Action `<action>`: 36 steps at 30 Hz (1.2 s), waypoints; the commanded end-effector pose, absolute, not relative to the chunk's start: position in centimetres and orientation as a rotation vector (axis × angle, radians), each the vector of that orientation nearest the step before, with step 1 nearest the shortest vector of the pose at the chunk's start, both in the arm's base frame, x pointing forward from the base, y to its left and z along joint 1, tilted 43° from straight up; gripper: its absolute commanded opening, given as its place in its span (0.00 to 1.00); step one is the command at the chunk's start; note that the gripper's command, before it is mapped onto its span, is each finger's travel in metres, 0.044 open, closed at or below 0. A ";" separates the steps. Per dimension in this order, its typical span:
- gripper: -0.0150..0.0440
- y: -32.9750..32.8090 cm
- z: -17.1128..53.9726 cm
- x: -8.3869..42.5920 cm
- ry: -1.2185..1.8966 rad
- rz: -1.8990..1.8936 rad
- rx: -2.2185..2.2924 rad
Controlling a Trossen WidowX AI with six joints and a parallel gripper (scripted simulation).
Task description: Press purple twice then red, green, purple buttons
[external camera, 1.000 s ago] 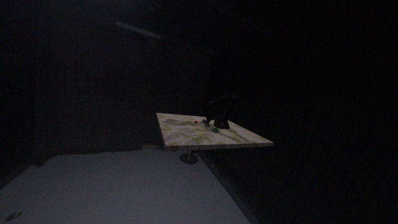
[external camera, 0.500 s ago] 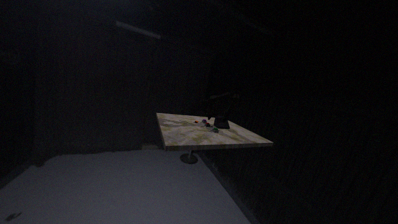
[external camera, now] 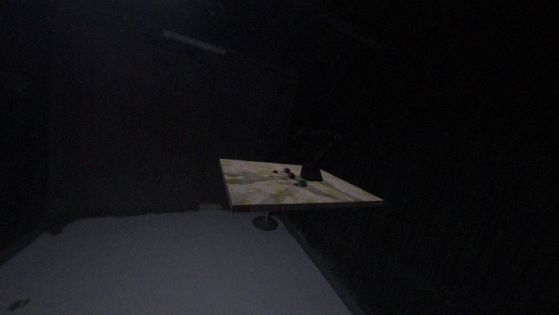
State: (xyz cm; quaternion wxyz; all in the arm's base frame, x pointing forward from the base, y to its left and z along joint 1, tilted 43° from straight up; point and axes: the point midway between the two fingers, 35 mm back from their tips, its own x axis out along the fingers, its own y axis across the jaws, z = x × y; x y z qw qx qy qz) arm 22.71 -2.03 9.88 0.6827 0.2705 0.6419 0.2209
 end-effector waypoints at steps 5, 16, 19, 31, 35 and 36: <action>0.29 6.9 18.0 21.3 1.419 0.527 0.614; 0.29 9.0 15.9 21.7 1.419 0.527 0.612; 0.29 11.1 13.9 21.7 1.417 0.532 0.617; 0.29 11.8 13.1 21.8 1.417 0.532 0.617; 0.29 12.2 12.6 21.9 1.417 0.532 0.617; 0.29 12.3 12.5 21.9 1.417 0.532 0.617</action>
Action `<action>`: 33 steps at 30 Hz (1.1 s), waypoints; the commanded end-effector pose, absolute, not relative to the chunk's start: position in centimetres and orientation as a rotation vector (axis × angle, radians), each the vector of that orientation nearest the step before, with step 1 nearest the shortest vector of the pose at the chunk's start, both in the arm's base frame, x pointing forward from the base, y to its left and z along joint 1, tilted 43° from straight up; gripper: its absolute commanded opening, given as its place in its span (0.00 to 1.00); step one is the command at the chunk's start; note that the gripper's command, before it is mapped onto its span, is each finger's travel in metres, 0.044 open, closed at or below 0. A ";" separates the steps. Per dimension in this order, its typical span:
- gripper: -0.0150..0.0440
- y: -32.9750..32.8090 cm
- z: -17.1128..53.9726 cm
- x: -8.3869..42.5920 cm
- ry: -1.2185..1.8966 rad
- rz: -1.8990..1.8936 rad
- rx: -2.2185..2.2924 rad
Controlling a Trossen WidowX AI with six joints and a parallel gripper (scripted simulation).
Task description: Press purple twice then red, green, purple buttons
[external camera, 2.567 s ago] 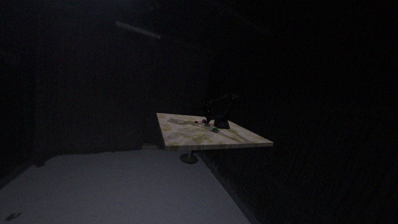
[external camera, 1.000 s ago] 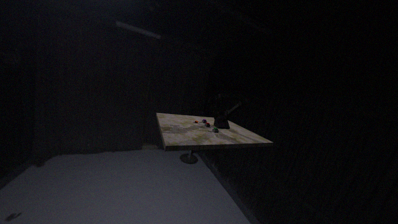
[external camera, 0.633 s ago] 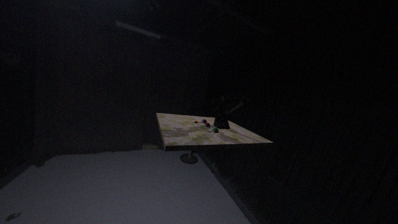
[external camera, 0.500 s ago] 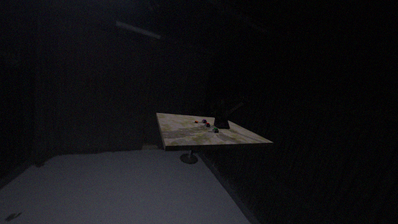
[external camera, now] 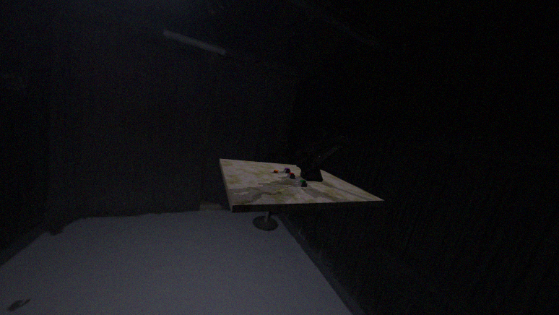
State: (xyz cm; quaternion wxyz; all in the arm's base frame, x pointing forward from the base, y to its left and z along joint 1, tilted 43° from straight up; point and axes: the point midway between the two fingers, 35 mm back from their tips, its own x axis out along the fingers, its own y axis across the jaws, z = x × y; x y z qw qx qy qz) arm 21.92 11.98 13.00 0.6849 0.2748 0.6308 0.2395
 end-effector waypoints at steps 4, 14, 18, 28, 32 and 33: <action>0.29 12.8 12.0 22.0 1.416 0.532 0.617; 0.29 13.5 11.3 22.0 1.416 0.534 0.618; 0.29 13.5 11.3 22.0 1.416 0.534 0.618; 0.29 13.5 11.3 22.0 1.416 0.534 0.618; 0.29 13.0 11.9 22.0 1.413 0.536 0.616; 0.29 12.3 12.5 21.9 1.415 0.534 0.616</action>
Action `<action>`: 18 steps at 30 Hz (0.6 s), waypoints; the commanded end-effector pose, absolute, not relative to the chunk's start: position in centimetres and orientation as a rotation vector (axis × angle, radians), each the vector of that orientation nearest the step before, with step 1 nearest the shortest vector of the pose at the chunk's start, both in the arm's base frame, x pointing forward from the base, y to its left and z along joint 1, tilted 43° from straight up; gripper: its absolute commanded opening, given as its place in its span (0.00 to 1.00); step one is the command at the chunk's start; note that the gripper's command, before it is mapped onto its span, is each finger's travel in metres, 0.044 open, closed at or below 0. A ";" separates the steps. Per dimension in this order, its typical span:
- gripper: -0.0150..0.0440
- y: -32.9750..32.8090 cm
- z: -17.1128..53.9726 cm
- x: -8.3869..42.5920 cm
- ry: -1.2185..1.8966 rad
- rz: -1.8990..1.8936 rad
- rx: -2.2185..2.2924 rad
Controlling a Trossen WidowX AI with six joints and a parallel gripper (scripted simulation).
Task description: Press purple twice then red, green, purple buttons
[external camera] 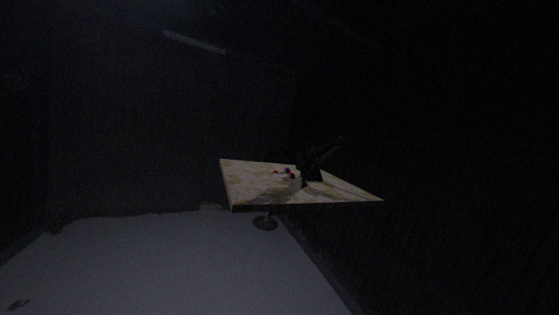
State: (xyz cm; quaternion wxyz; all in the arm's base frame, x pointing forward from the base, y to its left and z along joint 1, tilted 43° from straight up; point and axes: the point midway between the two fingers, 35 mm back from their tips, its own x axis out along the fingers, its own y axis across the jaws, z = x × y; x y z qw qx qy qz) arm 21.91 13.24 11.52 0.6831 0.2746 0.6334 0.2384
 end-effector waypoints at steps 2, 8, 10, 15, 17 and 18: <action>0.29 11.3 13.6 21.7 1.417 0.532 0.617; 0.29 10.6 14.3 21.7 1.417 0.530 0.615; 0.29 9.0 15.9 21.7 1.419 0.527 0.612; 0.29 7.0 18.2 21.2 1.419 0.529 0.615; 0.29 7.0 18.2 21.2 1.419 0.529 0.615; 0.29 7.0 18.2 21.2 1.419 0.529 0.615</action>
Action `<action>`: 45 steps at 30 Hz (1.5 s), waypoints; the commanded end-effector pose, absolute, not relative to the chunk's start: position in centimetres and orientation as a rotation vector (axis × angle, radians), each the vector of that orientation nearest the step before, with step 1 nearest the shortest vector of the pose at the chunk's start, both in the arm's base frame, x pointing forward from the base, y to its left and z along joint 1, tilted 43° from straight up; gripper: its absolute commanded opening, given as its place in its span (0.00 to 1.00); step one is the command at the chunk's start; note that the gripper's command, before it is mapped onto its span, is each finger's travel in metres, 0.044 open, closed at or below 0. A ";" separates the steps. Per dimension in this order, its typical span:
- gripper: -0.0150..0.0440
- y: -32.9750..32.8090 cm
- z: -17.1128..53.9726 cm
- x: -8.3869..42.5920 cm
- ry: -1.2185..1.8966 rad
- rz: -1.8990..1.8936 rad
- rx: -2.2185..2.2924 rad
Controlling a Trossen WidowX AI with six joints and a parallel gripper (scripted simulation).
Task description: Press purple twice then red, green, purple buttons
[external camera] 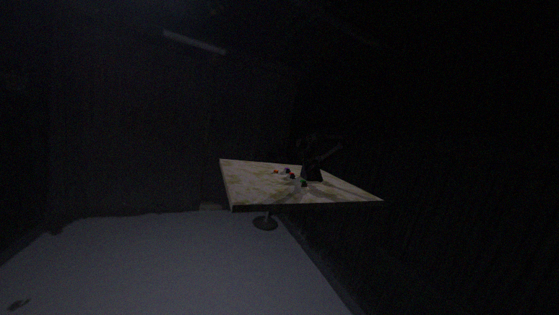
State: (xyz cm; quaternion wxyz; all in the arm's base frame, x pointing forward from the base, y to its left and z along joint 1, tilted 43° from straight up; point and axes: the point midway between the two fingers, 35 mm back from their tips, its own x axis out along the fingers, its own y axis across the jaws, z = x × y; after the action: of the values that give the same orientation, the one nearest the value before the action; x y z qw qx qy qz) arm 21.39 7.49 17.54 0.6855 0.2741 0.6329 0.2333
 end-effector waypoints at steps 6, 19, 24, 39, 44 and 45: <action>0.29 2.5 14.8 23.7 1.420 0.484 0.582; 0.29 -13.1 1.4 21.7 1.444 0.477 0.567; 0.29 -16.2 -2.9 18.3 1.425 0.514 0.600; 0.29 -12.2 -7.6 18.7 1.423 0.517 0.602; 0.29 -11.9 -7.9 18.8 1.422 0.517 0.602; 0.29 -11.8 -8.0 18.8 1.422 0.517 0.602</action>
State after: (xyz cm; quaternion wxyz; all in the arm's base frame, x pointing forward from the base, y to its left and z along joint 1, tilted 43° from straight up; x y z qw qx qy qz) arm 18.78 -12.34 -7.58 0.6869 0.2666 0.6356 0.2305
